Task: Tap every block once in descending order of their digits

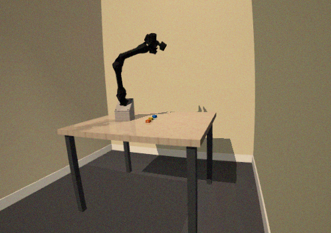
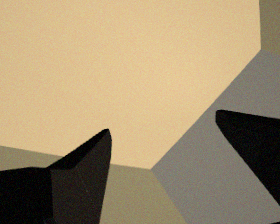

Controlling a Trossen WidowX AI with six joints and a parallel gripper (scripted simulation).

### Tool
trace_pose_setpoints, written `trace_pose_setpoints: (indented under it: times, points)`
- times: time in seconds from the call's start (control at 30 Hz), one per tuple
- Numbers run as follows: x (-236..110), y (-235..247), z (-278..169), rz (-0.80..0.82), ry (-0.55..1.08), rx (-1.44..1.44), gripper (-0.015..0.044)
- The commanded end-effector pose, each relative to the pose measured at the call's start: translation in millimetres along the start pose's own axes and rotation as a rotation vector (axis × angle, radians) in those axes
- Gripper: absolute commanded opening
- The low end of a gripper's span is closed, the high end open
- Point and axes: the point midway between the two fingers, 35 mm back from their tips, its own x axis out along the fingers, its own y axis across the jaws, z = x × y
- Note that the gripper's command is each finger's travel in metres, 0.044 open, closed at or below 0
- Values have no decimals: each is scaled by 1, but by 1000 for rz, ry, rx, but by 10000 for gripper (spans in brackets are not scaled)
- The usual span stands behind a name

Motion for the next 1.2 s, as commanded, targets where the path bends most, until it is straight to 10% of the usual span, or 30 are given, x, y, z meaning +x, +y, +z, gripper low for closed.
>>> trace_pose_setpoints:
  times: [0.0, 0.6, 1.17]
  points:
    - [-1, 3, 1, 12, 1, 22, 400]
    - [-154, 200, 129, 982, 662, 1695, 400]
    - [-338, 206, 270, 1417, 2248, 2034, 400]
